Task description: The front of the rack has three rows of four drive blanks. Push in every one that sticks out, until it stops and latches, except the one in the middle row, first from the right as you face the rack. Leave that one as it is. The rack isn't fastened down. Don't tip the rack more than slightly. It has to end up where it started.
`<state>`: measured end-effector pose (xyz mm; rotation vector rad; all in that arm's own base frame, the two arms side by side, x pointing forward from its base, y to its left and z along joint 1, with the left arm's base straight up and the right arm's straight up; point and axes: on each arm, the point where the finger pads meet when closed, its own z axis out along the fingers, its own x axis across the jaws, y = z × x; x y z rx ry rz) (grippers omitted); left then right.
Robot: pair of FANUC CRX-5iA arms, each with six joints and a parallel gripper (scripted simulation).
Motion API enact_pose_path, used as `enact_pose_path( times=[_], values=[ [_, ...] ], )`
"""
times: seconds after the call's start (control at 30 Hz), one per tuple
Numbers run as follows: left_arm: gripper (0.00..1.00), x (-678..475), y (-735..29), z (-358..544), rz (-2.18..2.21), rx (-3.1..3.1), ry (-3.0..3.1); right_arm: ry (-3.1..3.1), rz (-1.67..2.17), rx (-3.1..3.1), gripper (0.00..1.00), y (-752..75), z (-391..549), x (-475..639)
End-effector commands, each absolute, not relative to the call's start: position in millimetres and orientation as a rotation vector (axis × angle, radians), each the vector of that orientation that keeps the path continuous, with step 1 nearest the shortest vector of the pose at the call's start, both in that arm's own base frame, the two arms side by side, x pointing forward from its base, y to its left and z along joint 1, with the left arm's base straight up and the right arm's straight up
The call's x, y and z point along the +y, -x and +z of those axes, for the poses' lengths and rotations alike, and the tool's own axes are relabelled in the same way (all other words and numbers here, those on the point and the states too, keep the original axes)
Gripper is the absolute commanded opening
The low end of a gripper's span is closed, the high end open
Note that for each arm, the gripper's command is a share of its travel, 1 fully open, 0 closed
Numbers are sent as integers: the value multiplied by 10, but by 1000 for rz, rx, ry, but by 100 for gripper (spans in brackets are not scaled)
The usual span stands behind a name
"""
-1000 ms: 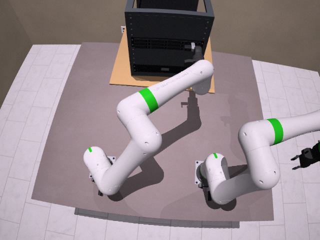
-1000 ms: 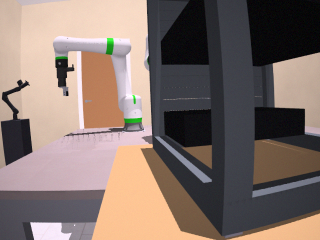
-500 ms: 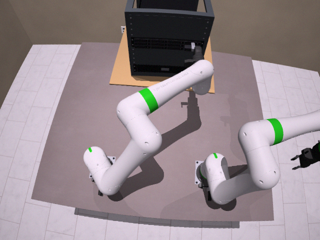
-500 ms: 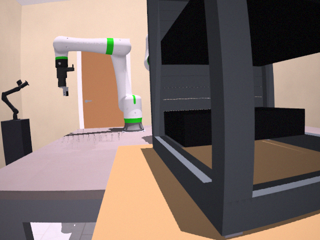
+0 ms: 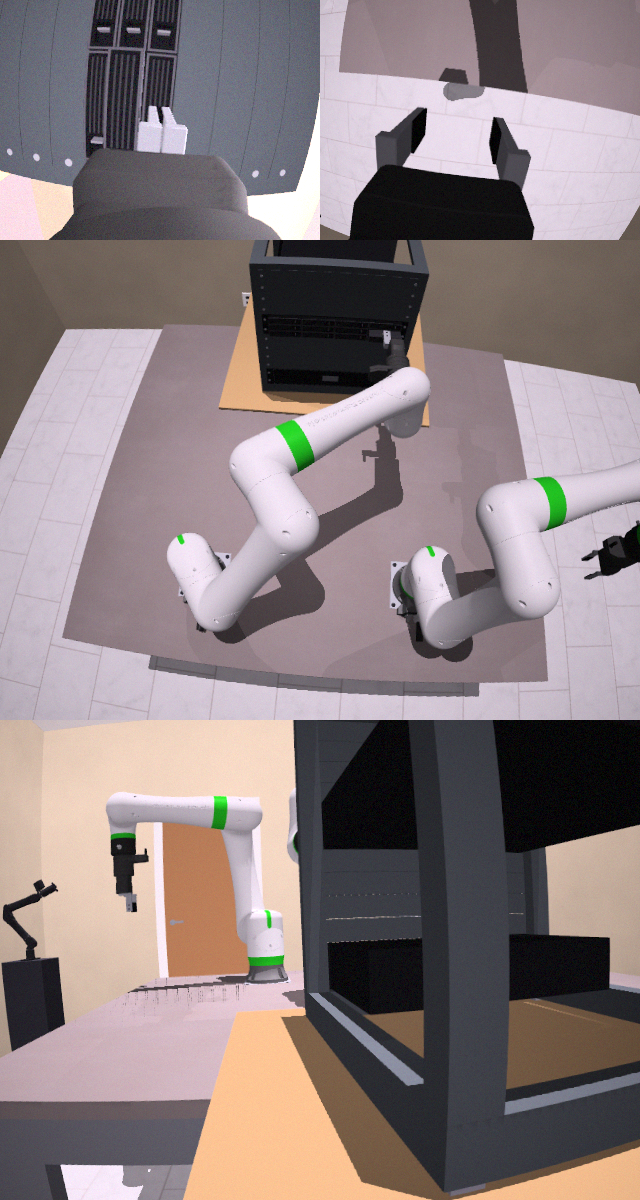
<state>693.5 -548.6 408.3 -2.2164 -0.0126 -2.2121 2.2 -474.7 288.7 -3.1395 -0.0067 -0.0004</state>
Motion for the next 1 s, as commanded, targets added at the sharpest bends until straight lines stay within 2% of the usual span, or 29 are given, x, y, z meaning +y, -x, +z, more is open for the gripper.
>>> enact_pose_path(
  times=[0.0,0.33,0.63,0.67,0.97],
  values=[
    [0,-5478,-6877,4100,-2215,-15,2215,3142,0,-7,100,-20,2897,-4750],
    [0,-5486,-6327,4100,-2215,-15,2215,3142,0,-7,100,-20,2897,-4750],
    [0,-5487,-6230,4100,-2215,-15,2215,3142,0,-7,100,-20,2897,-4750],
    [100,-5487,-6230,4100,-2215,-15,2215,3142,0,-7,100,-20,2897,-4750],
    [100,-5487,-6230,4100,-2215,-15,2215,3142,0,-7,100,-20,2897,-4750]
  ],
)
